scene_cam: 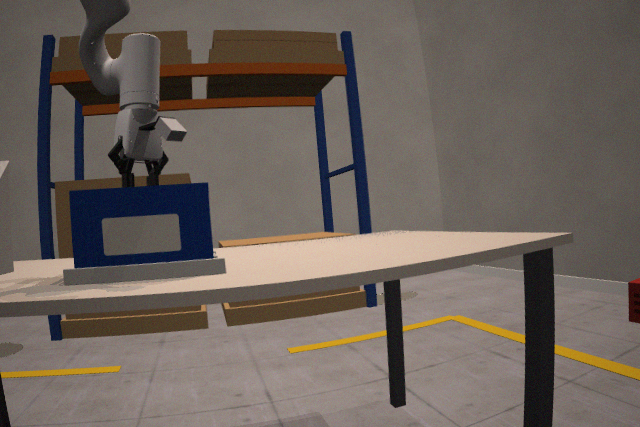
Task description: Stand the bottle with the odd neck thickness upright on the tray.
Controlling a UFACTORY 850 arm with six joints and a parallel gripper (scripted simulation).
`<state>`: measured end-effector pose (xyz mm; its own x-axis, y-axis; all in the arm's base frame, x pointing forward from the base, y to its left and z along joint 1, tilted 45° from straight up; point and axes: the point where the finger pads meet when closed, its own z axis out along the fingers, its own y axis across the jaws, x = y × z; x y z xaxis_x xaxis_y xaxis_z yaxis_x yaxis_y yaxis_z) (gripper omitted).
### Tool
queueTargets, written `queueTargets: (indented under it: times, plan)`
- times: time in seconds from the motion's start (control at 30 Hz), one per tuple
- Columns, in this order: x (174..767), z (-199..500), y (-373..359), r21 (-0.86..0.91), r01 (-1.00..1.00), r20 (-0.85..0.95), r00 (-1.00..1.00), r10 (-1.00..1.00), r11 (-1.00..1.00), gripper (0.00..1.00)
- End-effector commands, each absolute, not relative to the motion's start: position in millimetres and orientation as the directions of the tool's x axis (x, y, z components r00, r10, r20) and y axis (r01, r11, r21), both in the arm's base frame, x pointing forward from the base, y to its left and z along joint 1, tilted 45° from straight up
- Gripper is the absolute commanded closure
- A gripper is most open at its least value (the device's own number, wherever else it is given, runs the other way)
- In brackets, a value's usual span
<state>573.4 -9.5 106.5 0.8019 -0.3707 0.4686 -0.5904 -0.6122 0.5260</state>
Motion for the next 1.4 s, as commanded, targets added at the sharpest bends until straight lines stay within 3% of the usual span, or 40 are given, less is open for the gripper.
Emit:
queueTargets:
  times: [0.0,1.37]
  plan:
    - [574.4,104.8,-11.2,0.525,-0.591,0.470,0.801,-0.370,-0.613,0.35]
    - [576.2,91.2,-24.5,0.525,-0.591,0.470,0.801,-0.370,-0.613,0.35]
